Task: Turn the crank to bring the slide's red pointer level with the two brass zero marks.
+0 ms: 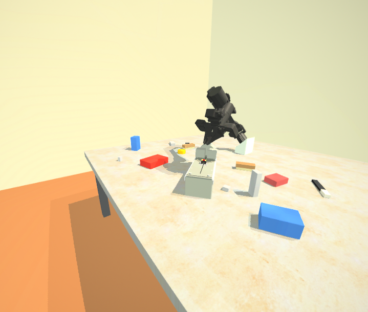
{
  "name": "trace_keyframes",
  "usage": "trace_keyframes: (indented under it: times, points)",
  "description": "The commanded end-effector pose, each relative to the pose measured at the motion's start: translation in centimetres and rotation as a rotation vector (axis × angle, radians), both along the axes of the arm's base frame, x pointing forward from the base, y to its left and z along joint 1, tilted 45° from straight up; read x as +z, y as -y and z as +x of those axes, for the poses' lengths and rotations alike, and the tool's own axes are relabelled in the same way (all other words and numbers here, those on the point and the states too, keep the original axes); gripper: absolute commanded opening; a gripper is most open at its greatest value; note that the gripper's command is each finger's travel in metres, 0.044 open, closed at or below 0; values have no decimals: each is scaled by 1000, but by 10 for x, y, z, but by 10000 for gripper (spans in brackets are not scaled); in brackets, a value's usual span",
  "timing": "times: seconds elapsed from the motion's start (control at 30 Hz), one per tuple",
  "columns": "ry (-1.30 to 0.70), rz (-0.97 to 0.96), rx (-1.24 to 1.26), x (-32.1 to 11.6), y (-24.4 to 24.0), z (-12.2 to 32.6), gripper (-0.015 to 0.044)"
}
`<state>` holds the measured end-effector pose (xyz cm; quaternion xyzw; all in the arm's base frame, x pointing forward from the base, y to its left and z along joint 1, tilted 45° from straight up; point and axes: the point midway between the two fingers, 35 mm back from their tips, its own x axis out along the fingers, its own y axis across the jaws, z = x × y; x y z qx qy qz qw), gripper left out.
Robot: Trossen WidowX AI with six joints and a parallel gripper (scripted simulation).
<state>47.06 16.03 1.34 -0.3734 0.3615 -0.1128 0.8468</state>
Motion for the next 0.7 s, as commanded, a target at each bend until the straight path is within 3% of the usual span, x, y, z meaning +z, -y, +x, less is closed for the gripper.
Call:
trace_keyframes:
  times: [0.0,0.6,0.67]
  points:
    - [0,0,0,0,0,0,0]
    - [0,1,0,0,0,0,0]
    - [0,1,0,0,0,0,53]
